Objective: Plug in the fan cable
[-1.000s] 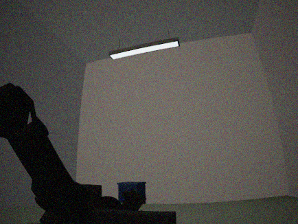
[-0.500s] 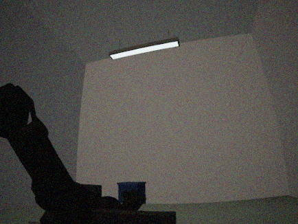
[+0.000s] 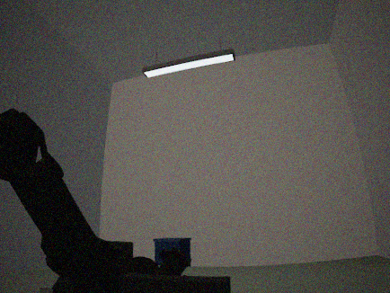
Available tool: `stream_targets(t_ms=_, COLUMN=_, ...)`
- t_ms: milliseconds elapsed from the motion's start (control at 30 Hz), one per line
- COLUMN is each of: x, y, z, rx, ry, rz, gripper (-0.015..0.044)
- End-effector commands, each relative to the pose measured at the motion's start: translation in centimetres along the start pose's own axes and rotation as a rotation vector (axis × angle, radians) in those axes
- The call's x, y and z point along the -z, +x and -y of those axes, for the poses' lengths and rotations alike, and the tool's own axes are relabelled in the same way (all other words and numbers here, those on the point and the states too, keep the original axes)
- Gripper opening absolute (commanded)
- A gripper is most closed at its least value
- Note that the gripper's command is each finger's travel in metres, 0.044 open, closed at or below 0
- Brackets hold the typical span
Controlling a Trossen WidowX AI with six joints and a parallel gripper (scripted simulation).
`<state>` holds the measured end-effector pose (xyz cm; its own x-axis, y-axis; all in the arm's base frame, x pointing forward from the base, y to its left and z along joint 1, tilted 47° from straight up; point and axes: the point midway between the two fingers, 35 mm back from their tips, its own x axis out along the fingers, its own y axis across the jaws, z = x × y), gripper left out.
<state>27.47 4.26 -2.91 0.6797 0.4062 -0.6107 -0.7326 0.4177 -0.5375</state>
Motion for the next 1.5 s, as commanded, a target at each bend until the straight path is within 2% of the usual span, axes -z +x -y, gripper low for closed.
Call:
stream_targets(t_ms=0, x=0.0, y=0.0, z=0.0, rx=0.0, ry=0.0, rz=0.0, gripper=0.0205)
stream_targets(t_ms=767, x=-0.1, y=-0.2, z=0.1, rx=0.0, ry=0.0, rz=0.0, gripper=0.0205)
stream_targets(t_ms=1467, x=-2.8, y=-6.1, z=1.5, rx=-0.001, ry=-0.001, rz=-0.001, gripper=0.0205)
